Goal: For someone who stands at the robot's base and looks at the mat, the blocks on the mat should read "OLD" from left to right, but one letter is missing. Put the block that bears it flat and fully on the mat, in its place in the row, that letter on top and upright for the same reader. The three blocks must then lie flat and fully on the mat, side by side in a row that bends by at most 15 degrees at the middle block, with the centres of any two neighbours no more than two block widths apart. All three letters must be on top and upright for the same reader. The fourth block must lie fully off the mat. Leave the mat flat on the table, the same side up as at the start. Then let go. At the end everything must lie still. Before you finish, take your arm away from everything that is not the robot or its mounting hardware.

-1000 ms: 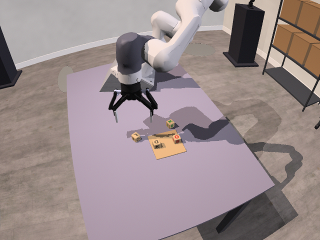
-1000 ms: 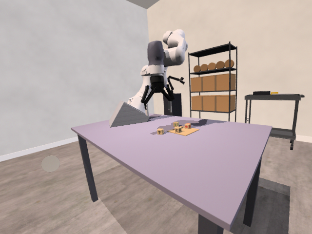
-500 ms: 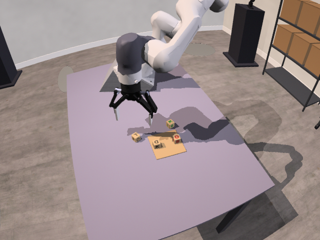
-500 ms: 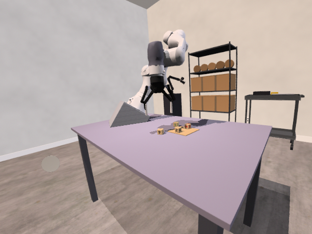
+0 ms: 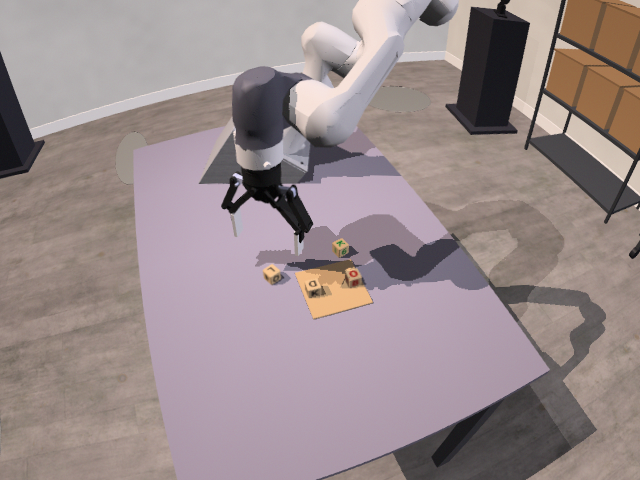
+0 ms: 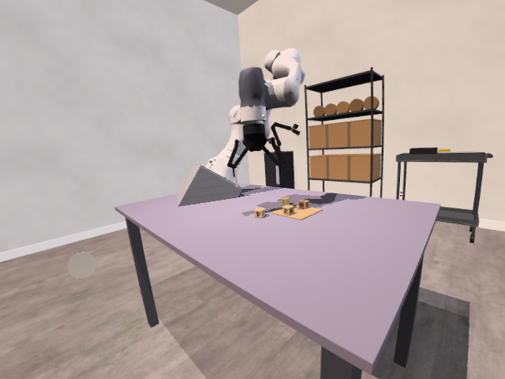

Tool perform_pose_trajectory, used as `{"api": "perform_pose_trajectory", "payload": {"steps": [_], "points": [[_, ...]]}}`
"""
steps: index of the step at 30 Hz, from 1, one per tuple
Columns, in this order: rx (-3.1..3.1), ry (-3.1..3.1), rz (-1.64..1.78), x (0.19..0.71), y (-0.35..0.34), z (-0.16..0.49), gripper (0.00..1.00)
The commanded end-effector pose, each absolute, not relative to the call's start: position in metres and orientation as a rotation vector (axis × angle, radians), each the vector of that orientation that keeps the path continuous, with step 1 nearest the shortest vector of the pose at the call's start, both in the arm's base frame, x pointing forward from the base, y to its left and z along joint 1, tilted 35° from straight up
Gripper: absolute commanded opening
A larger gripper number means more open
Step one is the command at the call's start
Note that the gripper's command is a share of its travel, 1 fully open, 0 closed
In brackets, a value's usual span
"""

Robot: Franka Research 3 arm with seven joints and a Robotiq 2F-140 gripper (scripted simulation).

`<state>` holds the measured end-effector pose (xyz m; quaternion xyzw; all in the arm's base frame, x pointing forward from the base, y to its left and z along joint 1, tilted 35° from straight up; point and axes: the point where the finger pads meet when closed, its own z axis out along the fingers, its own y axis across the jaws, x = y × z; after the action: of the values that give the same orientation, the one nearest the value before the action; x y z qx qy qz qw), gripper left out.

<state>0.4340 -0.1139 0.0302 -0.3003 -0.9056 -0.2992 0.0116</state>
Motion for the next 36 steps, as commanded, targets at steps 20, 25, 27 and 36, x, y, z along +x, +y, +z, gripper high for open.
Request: {"api": "perform_pose_trajectory", "payload": {"steps": [20,25,27,36], "points": [[-1.42,-2.495,-0.878,0.4342,-0.112,0.0271,1.0],[-1.461,-2.46,-0.871,0.4343,-0.1119,0.0268,1.0],[-1.461,-2.46,-0.871,0.4343,-0.1119,0.0268,0.4],[-1.461,-2.46,-0.871,0.4343,-0.1119,0.0268,0.4]]}}
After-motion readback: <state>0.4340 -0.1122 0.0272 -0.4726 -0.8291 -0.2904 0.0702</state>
